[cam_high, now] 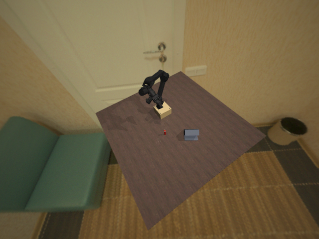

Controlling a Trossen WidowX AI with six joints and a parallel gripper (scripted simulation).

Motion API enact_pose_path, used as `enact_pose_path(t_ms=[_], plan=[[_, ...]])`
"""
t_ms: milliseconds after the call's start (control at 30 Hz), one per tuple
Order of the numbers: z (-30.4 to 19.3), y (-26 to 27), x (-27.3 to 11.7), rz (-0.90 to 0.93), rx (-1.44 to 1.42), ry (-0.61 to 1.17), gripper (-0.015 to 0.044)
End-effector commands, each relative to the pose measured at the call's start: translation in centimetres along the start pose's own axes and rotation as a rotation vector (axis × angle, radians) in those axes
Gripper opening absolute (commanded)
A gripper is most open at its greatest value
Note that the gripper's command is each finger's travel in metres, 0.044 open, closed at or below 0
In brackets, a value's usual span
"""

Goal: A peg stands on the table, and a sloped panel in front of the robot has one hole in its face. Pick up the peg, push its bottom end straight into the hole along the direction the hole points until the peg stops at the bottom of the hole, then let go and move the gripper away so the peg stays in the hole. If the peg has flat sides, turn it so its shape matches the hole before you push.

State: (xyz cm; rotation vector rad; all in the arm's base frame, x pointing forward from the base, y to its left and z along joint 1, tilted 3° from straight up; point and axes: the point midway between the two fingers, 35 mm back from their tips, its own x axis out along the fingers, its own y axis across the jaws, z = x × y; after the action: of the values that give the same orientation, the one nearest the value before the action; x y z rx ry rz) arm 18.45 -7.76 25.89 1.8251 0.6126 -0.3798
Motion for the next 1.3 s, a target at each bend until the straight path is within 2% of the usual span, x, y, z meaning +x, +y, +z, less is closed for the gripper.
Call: enact_pose_path(t_ms=[0,1267], plan=[[0.8,-0.2,0.8,-0.053,0.003,-0.002,0.044],[6.9,-4.7,11.0,-0.612,-0.112,-0.032,0.044]])
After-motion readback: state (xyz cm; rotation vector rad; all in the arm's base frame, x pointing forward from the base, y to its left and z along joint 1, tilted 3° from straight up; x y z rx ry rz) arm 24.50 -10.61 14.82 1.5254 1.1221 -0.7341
